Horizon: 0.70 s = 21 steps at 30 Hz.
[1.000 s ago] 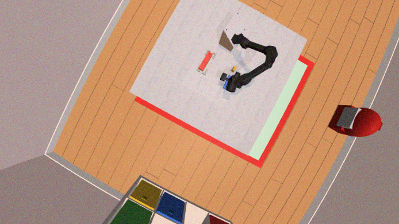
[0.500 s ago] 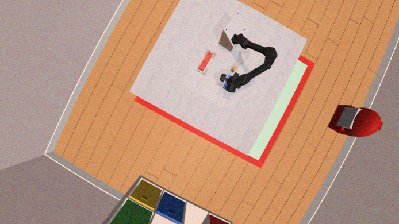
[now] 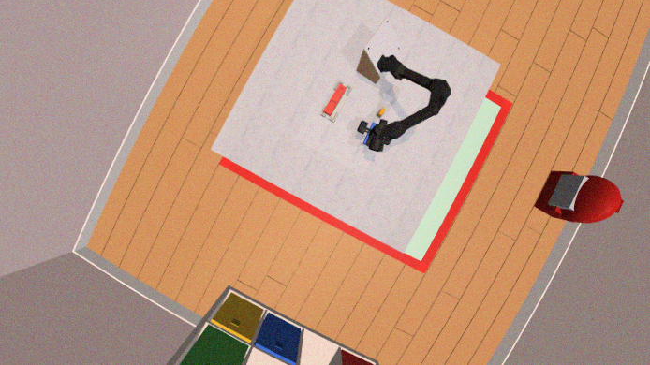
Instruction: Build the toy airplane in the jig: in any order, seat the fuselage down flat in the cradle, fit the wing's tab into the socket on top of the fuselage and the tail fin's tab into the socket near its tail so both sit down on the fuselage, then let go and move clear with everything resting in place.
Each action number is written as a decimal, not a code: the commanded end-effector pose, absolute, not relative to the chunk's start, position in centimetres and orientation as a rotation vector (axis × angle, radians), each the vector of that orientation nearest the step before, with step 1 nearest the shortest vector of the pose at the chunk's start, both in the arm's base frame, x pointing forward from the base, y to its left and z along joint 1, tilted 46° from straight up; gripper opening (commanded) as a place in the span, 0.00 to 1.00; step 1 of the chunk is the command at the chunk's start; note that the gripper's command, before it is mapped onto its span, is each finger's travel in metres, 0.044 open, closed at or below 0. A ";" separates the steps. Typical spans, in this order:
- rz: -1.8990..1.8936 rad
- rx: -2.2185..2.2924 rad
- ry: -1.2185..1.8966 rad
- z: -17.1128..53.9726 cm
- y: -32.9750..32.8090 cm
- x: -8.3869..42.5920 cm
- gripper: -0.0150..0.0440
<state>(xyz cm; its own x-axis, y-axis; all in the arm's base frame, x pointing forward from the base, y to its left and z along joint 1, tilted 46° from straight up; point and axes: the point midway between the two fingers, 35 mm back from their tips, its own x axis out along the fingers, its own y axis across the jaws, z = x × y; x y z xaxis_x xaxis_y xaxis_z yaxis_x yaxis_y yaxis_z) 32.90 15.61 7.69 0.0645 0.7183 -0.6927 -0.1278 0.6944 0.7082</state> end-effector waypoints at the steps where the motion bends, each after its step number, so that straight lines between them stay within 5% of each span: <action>1: 0.679 0.545 1.376 7.2 15.8 32.7 1.00; 10: 0.679 0.545 1.376 7.2 15.8 32.7 0.60; 17: 0.679 0.545 1.376 7.2 15.8 32.7 0.52; 21: 0.687 0.530 1.375 7.4 15.7 32.8 0.34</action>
<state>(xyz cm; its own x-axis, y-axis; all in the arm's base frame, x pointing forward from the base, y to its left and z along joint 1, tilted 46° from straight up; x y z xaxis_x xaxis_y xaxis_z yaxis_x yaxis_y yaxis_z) 32.75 15.81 7.28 0.0604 0.7172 -0.6942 -0.1220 0.6956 0.7080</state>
